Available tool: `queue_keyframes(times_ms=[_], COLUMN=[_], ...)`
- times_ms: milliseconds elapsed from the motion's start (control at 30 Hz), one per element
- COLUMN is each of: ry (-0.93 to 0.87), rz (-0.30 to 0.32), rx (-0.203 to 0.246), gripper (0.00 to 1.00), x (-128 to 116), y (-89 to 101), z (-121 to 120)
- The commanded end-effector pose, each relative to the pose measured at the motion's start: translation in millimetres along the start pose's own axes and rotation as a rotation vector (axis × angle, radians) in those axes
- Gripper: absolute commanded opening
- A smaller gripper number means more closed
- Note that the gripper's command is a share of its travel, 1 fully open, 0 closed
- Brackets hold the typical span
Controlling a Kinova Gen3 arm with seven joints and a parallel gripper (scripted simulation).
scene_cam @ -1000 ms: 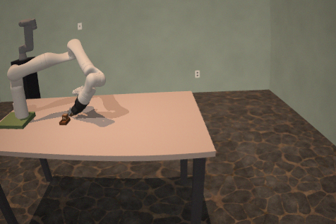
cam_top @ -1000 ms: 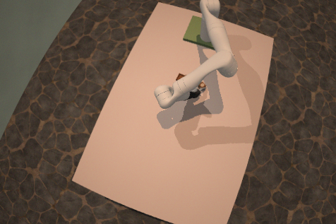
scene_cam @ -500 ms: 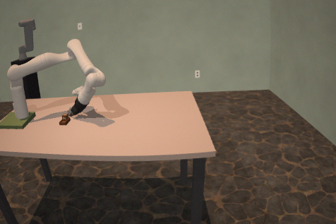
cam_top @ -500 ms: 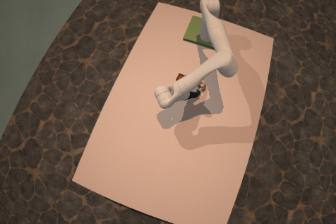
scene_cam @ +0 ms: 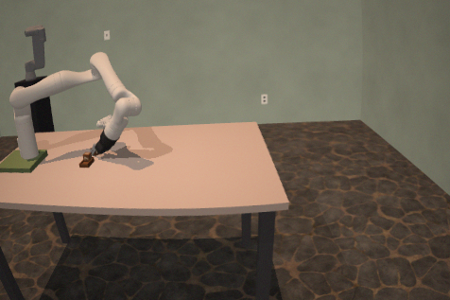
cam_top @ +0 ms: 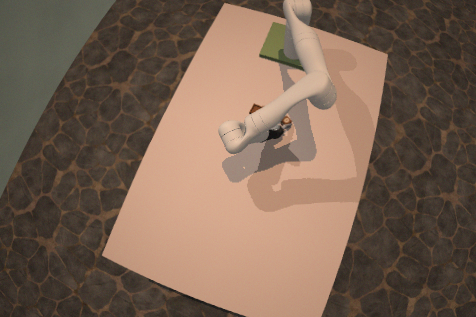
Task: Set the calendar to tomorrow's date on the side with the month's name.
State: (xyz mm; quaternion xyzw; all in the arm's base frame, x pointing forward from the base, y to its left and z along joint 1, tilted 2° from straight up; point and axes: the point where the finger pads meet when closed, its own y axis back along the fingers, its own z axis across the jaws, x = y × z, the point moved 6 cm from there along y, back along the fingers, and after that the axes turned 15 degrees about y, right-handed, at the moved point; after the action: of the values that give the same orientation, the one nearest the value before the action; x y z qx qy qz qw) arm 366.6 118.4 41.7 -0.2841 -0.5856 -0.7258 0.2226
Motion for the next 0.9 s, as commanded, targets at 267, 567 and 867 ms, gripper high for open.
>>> queue_keyframes(times_ms=[267, 567, 867], ry=[0.001, 0.001, 0.001], rz=[-0.001, -0.001, -0.001], rx=[-0.001, -0.001, -0.001], gripper=[0.60, 0.60, 0.72], x=[0.3, 0.3, 0.3], y=[0.8, 0.8, 0.8], z=[0.3, 0.3, 0.3])
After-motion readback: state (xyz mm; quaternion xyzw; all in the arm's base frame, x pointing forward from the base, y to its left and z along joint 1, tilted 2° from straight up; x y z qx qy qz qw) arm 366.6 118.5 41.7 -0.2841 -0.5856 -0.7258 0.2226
